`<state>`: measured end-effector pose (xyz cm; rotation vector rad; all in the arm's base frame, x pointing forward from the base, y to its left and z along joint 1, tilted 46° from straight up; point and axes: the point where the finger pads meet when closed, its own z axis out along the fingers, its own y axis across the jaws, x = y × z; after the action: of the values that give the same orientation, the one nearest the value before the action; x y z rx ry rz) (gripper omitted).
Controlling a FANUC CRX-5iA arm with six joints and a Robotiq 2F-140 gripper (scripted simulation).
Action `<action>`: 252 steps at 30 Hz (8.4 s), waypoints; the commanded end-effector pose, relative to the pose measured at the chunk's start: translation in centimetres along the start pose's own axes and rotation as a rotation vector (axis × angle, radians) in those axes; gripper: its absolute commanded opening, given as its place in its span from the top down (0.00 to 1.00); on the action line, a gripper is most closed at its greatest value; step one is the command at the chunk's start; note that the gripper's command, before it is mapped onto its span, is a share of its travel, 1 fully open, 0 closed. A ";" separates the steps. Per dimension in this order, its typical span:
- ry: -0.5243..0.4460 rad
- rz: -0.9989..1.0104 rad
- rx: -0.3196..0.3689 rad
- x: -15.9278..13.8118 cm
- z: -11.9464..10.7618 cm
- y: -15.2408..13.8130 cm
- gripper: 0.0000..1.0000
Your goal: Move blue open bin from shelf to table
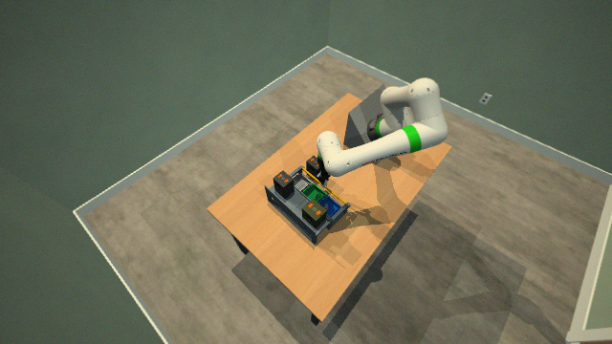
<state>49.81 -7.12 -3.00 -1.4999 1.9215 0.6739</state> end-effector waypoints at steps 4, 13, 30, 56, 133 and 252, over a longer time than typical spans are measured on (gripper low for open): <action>0.000 0.000 0.000 0.0 0.0 0.0 1.00; 0.000 0.000 0.000 0.0 0.0 0.0 1.00; 0.000 0.000 0.000 0.0 0.0 0.0 1.00; 0.000 0.000 0.000 0.0 0.0 0.0 1.00; 0.000 0.000 0.000 0.0 -10.5 0.0 1.00; 0.000 0.000 0.000 0.0 -9.6 21.5 1.00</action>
<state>29.24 -9.26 4.04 -1.4997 1.9212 0.6777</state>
